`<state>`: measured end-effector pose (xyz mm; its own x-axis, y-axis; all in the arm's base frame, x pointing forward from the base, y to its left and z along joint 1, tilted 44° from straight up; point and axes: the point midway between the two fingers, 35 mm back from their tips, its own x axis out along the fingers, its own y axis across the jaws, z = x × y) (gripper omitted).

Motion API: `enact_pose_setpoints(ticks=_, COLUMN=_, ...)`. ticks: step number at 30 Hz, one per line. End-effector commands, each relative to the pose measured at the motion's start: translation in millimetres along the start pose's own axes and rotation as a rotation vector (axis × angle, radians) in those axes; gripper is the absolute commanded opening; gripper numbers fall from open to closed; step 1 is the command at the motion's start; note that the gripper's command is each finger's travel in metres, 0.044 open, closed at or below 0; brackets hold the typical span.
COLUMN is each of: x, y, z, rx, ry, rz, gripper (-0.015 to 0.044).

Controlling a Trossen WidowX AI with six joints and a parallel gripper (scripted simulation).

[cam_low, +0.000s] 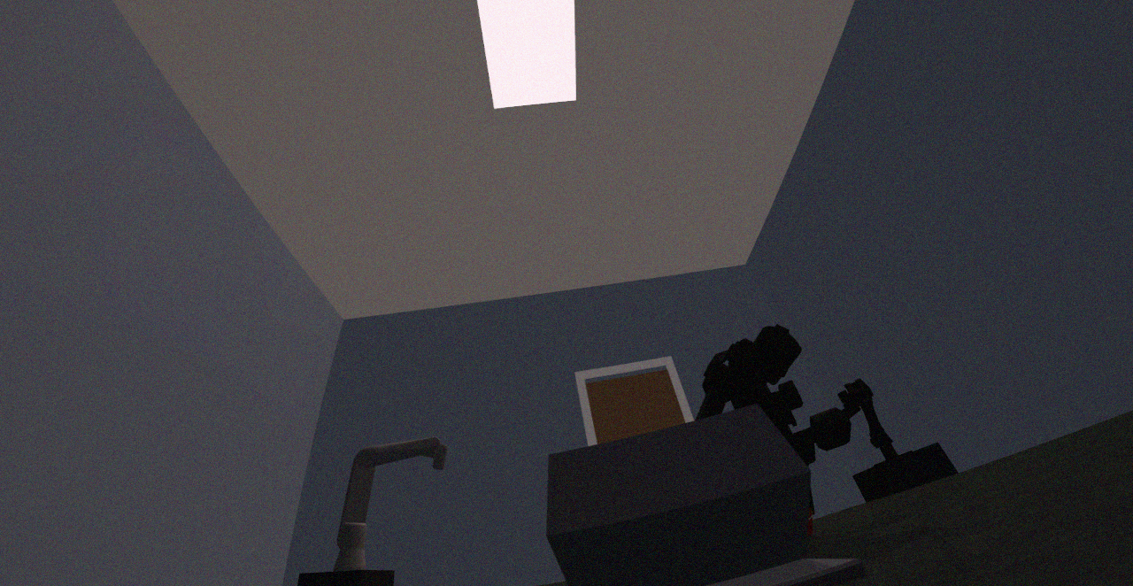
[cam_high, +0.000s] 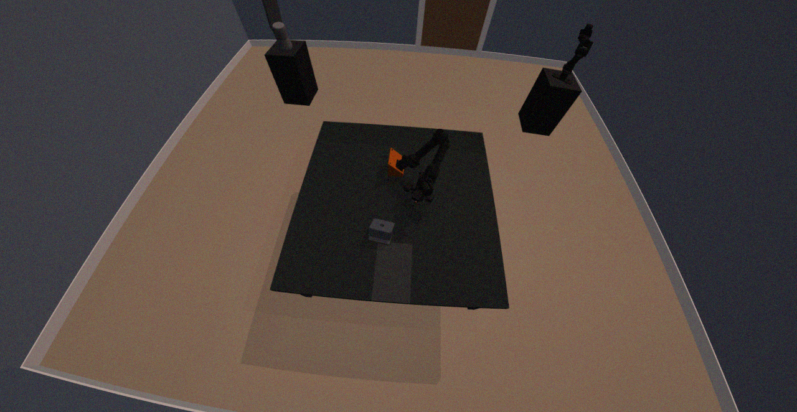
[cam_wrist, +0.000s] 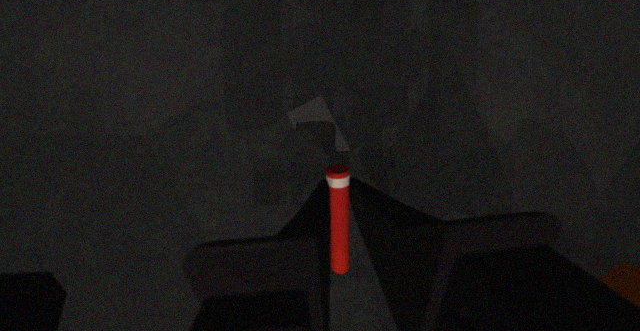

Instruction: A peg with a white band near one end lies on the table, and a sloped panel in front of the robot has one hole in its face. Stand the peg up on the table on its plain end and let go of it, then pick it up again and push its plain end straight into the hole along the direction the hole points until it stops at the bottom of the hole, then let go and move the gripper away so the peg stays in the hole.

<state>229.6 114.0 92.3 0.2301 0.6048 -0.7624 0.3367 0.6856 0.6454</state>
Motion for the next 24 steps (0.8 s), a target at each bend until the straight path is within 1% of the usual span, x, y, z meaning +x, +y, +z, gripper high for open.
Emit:
enact_pose_setpoints(ticks=1, x=-2.9, y=0.1, z=-1.1, rx=0.0, ry=-0.038, rz=0.001, gripper=0.0049)
enact_pose_setpoints(ticks=24, x=-15.7, y=0.3, z=-10.1, rx=0.002, ry=-0.237, rz=0.001, gripper=0.0049)
